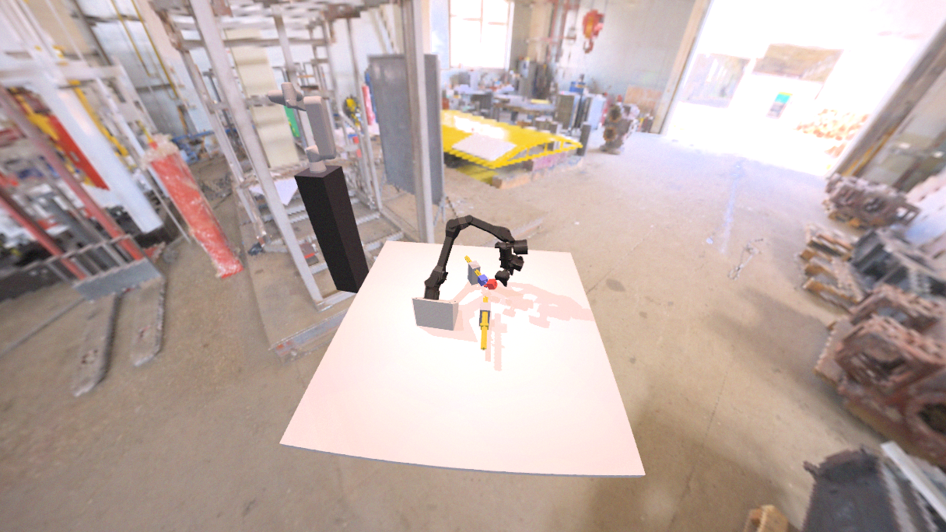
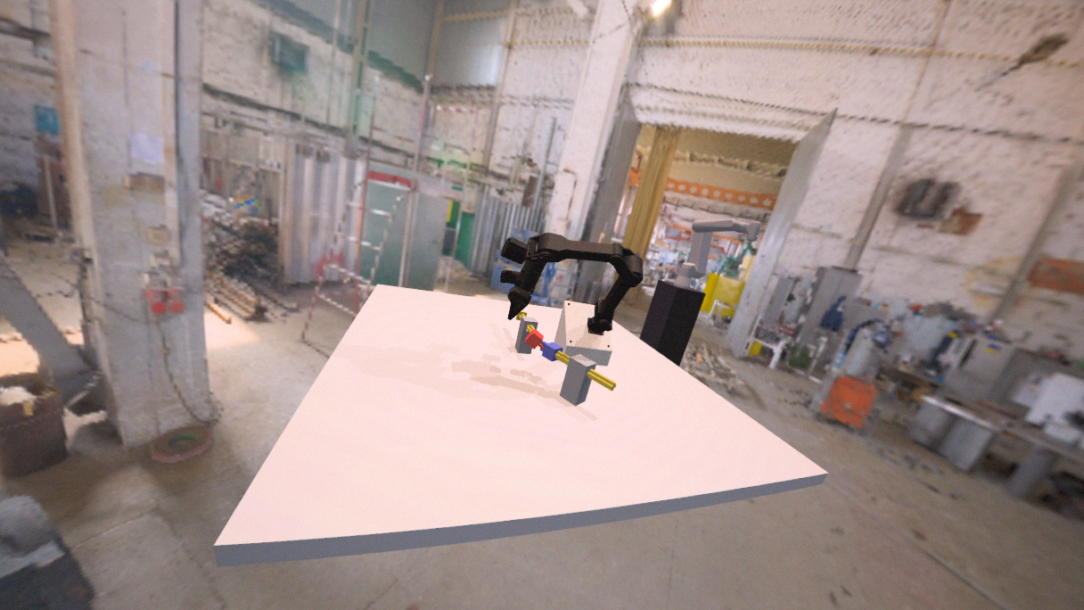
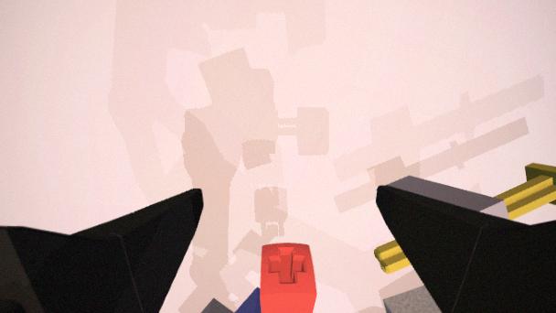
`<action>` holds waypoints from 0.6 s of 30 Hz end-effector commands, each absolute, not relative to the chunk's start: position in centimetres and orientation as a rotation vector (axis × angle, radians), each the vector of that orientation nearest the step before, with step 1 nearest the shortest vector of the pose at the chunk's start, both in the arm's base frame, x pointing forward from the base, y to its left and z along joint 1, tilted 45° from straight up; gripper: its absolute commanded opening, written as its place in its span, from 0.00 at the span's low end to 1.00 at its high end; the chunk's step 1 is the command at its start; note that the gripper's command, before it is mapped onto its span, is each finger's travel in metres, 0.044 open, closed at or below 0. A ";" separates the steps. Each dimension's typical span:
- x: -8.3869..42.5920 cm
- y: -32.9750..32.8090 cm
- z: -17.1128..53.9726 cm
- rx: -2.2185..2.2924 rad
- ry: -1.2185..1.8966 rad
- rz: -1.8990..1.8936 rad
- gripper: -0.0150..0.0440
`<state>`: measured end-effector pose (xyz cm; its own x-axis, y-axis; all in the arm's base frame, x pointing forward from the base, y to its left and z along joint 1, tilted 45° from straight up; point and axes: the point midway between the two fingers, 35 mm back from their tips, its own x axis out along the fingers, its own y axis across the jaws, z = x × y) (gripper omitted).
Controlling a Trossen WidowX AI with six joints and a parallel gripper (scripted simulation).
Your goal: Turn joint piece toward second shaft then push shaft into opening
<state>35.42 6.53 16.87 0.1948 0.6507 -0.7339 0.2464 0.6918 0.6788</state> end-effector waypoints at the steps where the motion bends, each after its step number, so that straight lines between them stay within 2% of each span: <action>1: 35.4 7.6 15.7 0.815 1.391 0.326 1.00; 18: 33.8 11.1 12.8 0.819 1.390 0.330 1.00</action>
<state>34.50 11.00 12.57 0.1852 0.6545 -0.7331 0.2515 0.6896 0.6791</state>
